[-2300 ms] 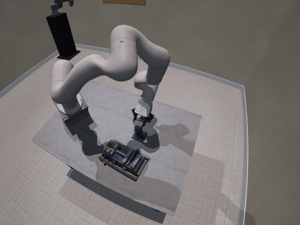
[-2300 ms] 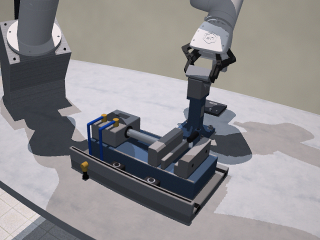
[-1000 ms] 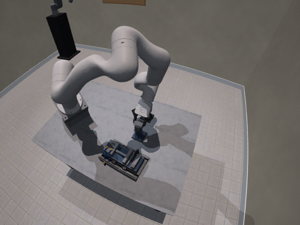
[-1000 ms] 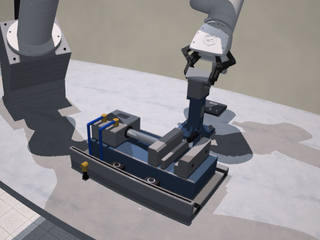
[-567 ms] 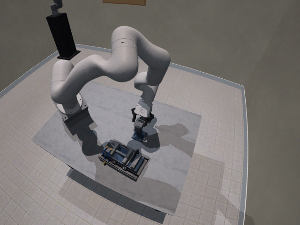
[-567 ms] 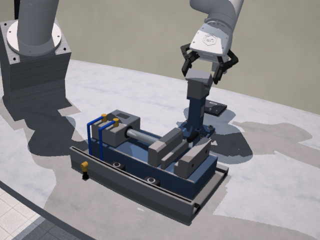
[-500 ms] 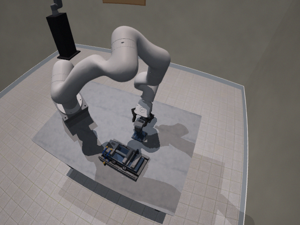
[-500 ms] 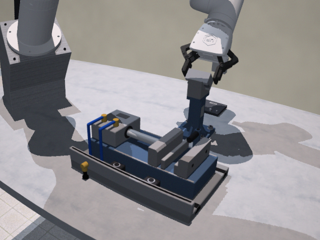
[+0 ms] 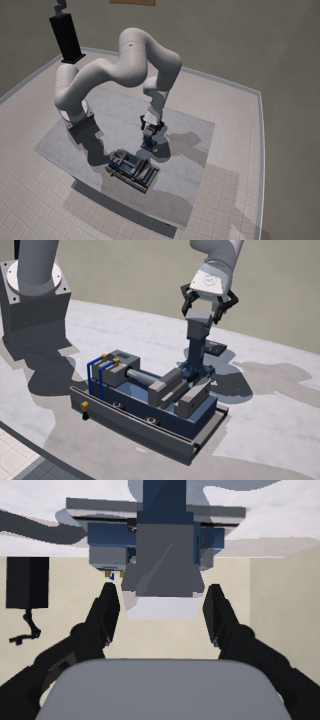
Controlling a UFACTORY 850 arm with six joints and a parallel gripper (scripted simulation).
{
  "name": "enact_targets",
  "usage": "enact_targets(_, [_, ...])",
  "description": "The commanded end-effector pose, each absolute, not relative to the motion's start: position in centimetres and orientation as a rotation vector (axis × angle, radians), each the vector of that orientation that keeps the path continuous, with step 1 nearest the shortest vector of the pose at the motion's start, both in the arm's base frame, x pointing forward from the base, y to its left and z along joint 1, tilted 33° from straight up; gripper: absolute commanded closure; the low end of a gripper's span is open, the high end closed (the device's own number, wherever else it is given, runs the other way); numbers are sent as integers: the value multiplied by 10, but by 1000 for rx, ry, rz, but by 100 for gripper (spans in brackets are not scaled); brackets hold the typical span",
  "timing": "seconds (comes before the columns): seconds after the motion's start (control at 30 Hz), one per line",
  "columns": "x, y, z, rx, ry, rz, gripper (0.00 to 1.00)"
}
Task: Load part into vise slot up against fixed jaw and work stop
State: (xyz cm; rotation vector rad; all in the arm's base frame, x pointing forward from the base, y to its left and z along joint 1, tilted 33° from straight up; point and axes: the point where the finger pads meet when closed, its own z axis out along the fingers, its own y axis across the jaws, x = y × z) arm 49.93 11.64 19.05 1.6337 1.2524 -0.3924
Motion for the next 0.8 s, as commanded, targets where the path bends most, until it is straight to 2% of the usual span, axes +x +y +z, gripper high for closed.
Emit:
enact_targets(0.0, [499, 117, 191, 1634, 1252, -391, 11])
enact_targets(0.77, [499, 117, 191, 1634, 1252, -391, 11])
